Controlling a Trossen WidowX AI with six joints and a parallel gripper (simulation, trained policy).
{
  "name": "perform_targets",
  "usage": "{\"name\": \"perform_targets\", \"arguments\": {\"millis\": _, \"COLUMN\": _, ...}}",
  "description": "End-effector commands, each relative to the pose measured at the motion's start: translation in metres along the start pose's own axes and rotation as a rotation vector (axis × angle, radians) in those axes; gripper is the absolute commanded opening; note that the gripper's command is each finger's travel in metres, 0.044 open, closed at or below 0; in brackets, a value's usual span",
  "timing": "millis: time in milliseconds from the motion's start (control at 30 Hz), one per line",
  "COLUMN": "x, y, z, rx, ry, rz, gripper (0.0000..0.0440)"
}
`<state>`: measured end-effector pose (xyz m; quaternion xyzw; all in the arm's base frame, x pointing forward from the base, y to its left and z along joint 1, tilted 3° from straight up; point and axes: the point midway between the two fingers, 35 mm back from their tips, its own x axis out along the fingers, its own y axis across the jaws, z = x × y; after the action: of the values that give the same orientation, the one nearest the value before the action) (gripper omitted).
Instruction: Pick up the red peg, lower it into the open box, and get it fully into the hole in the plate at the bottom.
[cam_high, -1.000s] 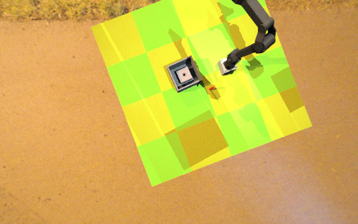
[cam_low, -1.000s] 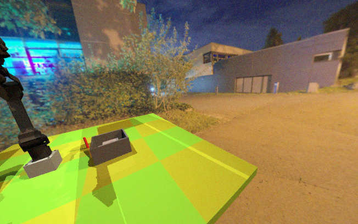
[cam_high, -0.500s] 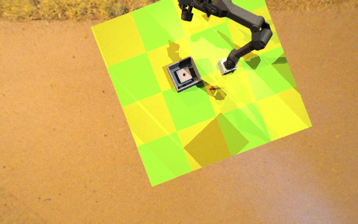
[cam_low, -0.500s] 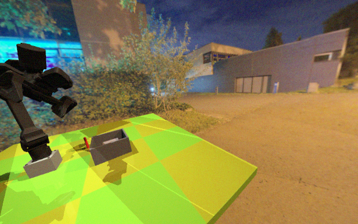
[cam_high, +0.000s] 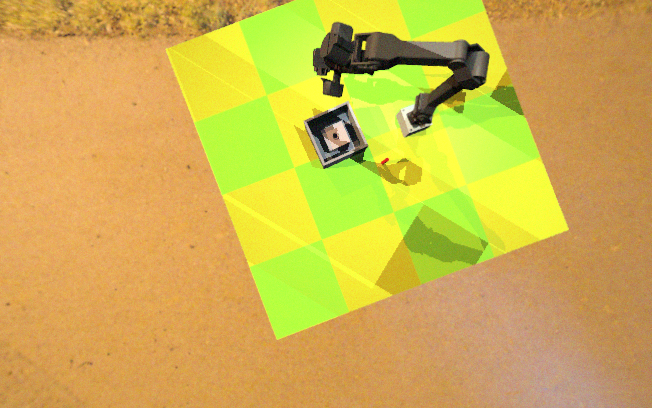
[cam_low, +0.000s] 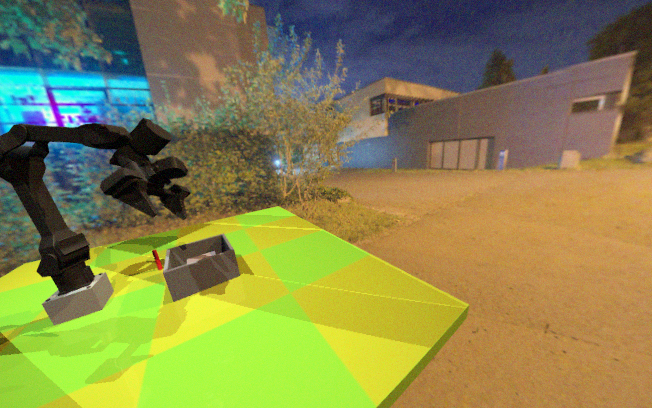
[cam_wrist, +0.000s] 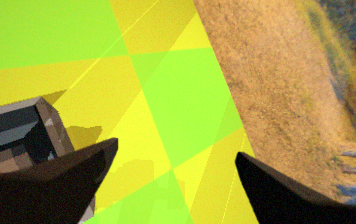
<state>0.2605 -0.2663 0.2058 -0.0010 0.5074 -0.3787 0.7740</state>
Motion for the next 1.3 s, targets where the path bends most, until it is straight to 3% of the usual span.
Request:
{"name": "perform_targets", "arguments": {"millis": 0, "x": -0.005, "y": 0.028, "z": -0.007, "rx": 0.012, "ry": 0.035, "rz": 0.037, "gripper": 0.044}}
{"name": "perform_targets", "arguments": {"millis": 600, "x": -0.068, "y": 0.168, "z": -0.072, "rx": 0.081, "ry": 0.248, "rz": 0.19, "gripper": 0.044}}
{"name": "perform_targets", "arguments": {"millis": 1267, "x": -0.125, "y": 0.236, "z": -0.185, "rx": 0.132, "ry": 0.492, "rz": 0.113, "gripper": 0.044}}
